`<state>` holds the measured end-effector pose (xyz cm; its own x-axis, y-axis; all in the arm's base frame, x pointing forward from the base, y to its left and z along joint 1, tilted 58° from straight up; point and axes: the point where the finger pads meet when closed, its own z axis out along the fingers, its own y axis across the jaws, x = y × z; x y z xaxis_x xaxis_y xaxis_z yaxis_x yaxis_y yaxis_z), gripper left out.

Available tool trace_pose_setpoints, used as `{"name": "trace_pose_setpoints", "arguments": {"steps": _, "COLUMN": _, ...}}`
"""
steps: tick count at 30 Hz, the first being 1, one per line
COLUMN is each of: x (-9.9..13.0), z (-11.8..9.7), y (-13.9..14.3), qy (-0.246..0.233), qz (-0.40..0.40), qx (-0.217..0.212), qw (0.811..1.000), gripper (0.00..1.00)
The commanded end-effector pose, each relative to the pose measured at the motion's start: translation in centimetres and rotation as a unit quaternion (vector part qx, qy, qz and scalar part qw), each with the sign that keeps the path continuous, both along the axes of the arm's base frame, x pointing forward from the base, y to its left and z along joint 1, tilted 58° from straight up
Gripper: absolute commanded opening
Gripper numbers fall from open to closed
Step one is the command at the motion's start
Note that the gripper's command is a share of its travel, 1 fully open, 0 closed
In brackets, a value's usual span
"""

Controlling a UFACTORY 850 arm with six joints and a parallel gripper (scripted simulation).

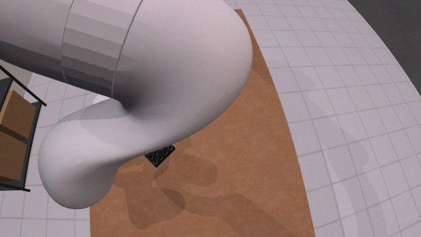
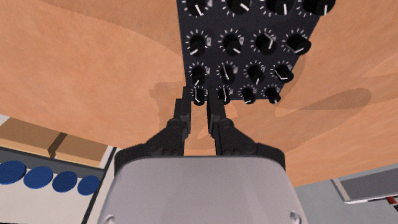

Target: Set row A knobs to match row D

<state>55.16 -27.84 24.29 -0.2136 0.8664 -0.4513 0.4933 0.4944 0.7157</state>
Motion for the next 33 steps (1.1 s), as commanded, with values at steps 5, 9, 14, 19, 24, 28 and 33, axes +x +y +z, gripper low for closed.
{"name": "trace_pose_setpoints", "arguments": {"steps": 5, "x": -0.01, "z": 0.03, "y": -0.02, "qy": 0.0, "qz": 0.0, "qx": 0.0, "qw": 1.0, "gripper": 0.08}}
{"name": "trace_pose_setpoints", "arguments": {"steps": 9, "x": -0.01, "z": 0.03, "y": -0.02, "qy": 0.0, "qz": 0.0, "qx": 0.0, "qw": 1.0, "gripper": 0.08}}
{"name": "trace_pose_setpoints", "arguments": {"steps": 14, "x": -0.01, "z": 0.03, "y": -0.02, "qy": 0.0, "qz": 0.0, "qx": 0.0, "qw": 1.0, "gripper": 0.08}}
{"name": "trace_pose_setpoints", "arguments": {"steps": 19, "x": -0.01, "z": 0.03, "y": -0.02, "qy": 0.0, "qz": 0.0, "qx": 0.0, "qw": 1.0, "gripper": 0.08}}
{"name": "trace_pose_setpoints", "arguments": {"steps": 24, "x": -0.01, "z": 0.03, "y": -0.02, "qy": 0.0, "qz": 0.0, "qx": 0.0, "qw": 1.0, "gripper": 0.08}}
{"name": "trace_pose_setpoints", "arguments": {"steps": 28, "x": -0.01, "z": 0.03, "y": -0.02, "qy": 0.0, "qz": 0.0, "qx": 0.0, "qw": 1.0, "gripper": 0.08}}
{"name": "trace_pose_setpoints", "arguments": {"steps": 33, "x": -0.01, "z": 0.03, "y": -0.02, "qy": 0.0, "qz": 0.0, "qx": 0.0, "qw": 1.0, "gripper": 0.08}}
